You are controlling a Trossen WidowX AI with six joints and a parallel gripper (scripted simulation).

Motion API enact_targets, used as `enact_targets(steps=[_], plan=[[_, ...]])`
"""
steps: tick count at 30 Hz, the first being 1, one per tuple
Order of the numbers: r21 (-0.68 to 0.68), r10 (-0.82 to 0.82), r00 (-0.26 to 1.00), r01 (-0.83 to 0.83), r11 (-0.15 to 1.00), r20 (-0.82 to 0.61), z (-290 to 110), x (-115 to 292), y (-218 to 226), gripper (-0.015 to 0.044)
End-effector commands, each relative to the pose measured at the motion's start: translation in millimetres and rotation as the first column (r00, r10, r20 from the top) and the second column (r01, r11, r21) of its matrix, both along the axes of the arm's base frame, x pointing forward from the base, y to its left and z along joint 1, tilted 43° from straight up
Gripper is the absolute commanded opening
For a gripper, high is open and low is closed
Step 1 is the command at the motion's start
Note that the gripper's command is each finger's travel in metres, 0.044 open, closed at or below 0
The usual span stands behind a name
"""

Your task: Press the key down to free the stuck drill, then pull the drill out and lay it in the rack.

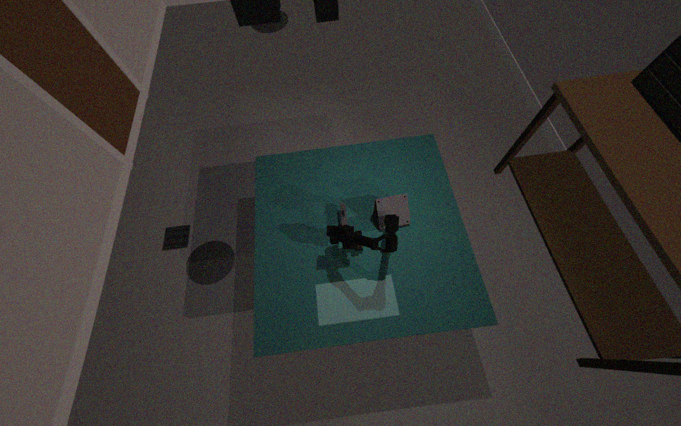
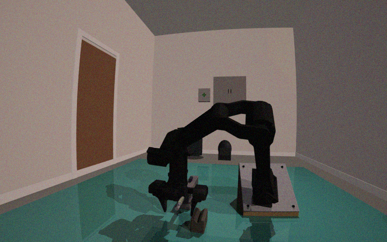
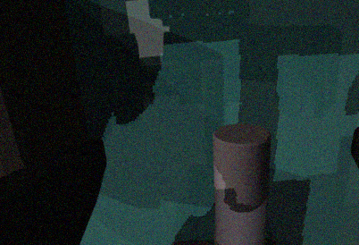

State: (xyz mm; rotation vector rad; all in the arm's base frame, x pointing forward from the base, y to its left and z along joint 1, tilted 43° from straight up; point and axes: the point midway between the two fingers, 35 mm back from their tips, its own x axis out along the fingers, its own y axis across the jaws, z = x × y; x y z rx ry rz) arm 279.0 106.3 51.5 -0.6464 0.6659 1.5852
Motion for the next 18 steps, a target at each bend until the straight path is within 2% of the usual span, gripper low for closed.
enact_targets(steps=[1, 17, 18], plan=[[0.002, 0.004, 1.0, -0.004, 1.0, 0.002, -2.5, -0.2, -0.8, 0.044], [0.002, 0.004, 1.0, -0.004, 1.0, 0.002, -10.0, -0.5, -3.6, 0.044], [0.005, -0.001, 1.0, 0.001, 1.0, 0.002, -7.5, 0.7, -3.0, 0.0414]])
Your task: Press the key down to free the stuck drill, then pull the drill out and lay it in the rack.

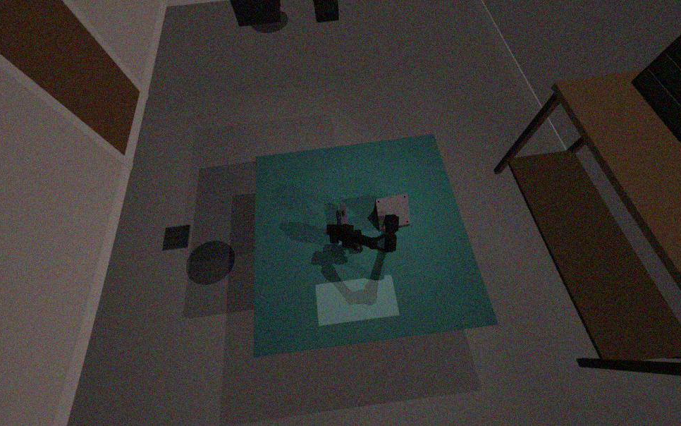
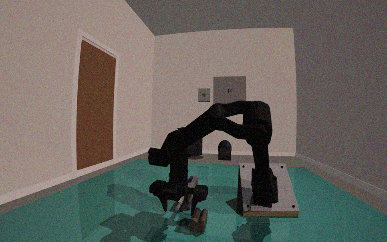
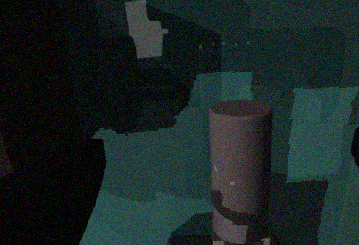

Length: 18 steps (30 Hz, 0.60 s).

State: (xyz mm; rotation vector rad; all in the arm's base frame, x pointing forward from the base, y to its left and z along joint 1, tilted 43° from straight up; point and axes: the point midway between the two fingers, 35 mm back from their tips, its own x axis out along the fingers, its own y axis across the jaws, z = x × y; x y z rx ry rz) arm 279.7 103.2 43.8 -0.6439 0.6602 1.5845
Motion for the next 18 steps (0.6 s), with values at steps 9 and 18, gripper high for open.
enact_targets(steps=[9, 18], plan=[[0.0, 0.0, 1.0, 0.0, 1.0, 0.0, 0.2, 0.0, 0.1, 0.0177], [0.0, 0.0, 1.0, 0.0, 1.0, 0.0, 0.2, 0.0, 0.1, 0.0019]])
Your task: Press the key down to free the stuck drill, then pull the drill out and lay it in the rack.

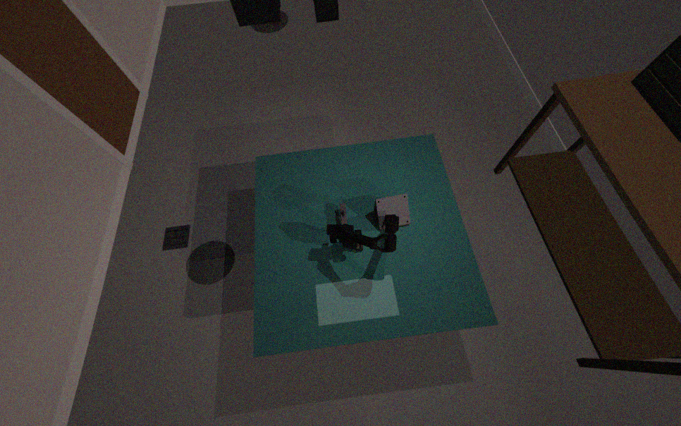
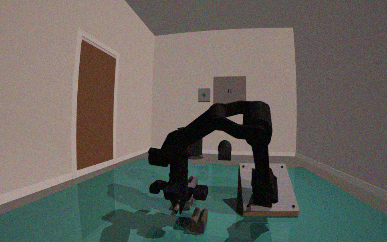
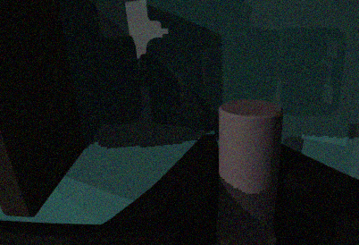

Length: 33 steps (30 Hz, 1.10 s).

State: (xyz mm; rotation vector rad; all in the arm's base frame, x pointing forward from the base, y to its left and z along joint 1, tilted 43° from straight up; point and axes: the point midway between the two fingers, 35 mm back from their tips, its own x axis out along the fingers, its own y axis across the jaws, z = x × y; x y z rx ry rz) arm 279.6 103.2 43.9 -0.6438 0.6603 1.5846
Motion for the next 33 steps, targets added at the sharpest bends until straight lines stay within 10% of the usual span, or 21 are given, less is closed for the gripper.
enact_targets(steps=[1, 33], plan=[[0.0, 0.0, 1.0, 0.0, 1.0, 0.0, 0.1, 0.1, 0.1, 0.0013], [-0.002, 0.005, 1.0, -0.005, 1.0, 0.0, 23.0, -1.4, 20.6, 0.0]])
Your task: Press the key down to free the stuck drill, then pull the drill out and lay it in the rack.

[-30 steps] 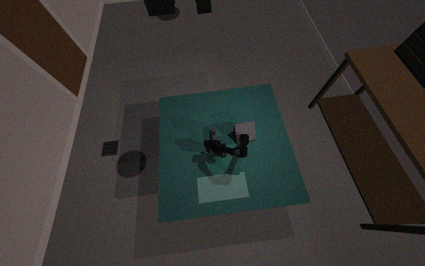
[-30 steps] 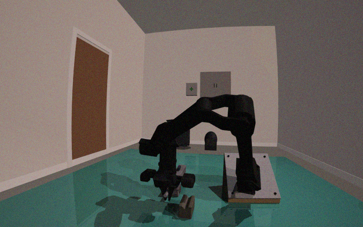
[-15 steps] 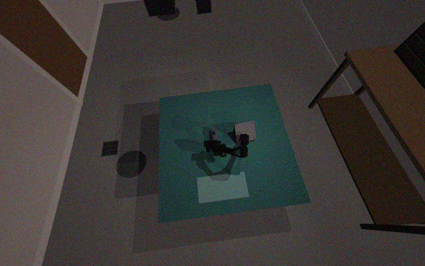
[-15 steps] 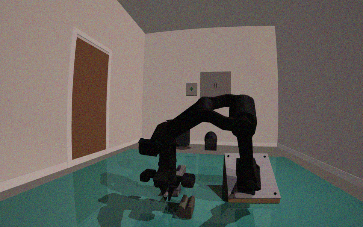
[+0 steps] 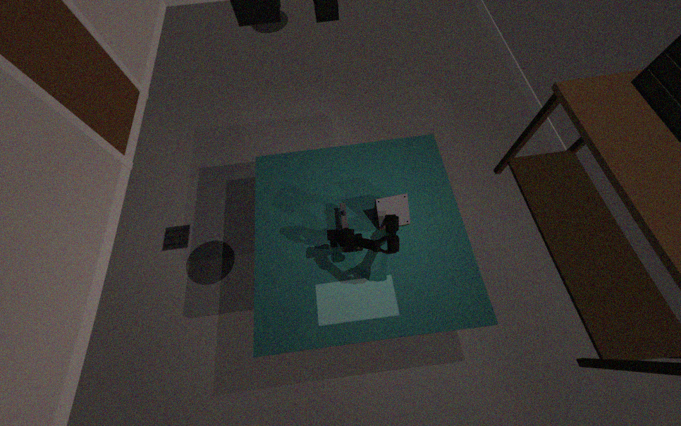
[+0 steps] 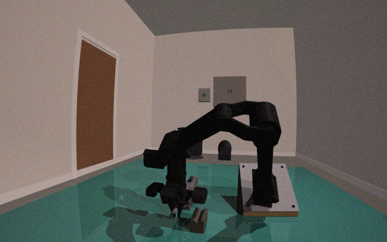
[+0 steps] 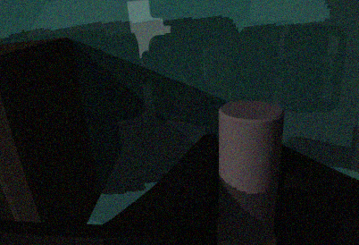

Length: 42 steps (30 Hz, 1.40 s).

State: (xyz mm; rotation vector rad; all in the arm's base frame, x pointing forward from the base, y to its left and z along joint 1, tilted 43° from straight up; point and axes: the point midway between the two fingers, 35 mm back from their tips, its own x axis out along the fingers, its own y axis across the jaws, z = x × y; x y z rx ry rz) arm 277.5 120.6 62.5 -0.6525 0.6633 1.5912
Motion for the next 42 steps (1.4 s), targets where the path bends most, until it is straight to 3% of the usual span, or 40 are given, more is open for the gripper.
enact_targets(steps=[1, 28, 42], plan=[[0.004, -0.004, 1.0, 0.004, 1.0, 0.0, 4.9, 0.7, 3.6, 0.0], [0.006, -0.004, 1.0, 0.004, 1.0, 0.0, 31.9, -0.5, 31.5, 0.0], [0.005, -0.004, 1.0, 0.004, 1.0, 0.0, 35.6, -0.7, 22.3, 0.0]])
